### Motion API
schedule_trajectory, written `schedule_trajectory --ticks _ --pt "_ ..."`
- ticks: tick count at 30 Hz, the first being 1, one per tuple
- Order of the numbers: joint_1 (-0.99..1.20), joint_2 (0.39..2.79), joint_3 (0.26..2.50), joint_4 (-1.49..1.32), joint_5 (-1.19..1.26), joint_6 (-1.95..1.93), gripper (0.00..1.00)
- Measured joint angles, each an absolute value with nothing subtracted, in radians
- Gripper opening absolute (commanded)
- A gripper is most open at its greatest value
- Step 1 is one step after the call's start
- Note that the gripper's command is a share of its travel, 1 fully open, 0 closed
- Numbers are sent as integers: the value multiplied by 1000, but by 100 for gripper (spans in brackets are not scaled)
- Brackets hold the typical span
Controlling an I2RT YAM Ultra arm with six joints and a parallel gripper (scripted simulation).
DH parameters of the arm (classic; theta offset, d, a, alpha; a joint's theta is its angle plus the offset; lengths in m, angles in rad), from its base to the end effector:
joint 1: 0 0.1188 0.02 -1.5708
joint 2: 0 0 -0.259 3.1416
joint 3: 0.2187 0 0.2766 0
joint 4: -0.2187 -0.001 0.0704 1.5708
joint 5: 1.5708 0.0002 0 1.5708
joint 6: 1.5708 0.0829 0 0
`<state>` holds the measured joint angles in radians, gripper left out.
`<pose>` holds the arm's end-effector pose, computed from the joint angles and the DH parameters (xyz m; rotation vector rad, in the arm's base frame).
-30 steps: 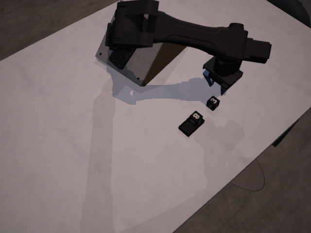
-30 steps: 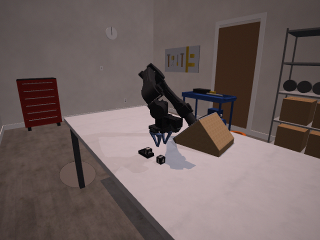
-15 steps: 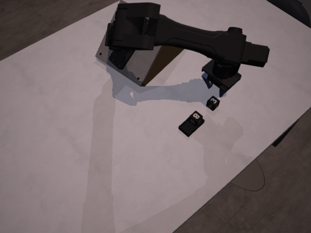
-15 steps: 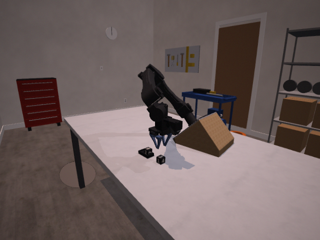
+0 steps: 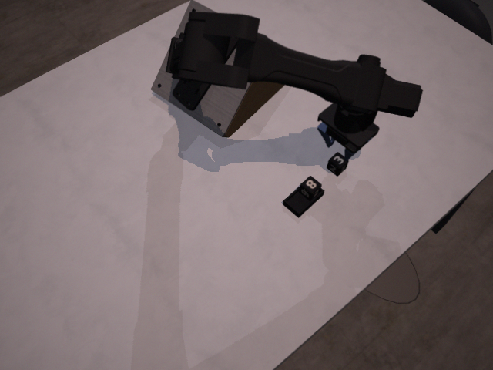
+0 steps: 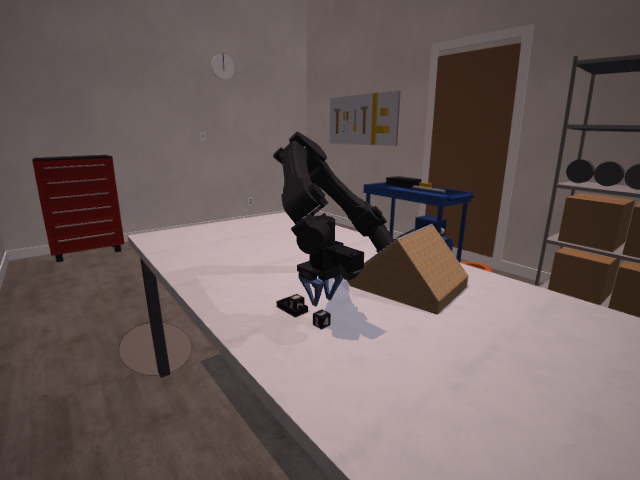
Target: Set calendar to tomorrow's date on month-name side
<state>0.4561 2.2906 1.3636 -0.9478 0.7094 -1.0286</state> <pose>0.3472 0.1113 0.0065 1.8276 -1.7784 0.7945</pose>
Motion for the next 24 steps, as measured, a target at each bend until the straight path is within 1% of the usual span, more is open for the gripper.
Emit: schedule_trajectory --ticks 24 --pt "424 2306 1324 -846 718 -1083 47"
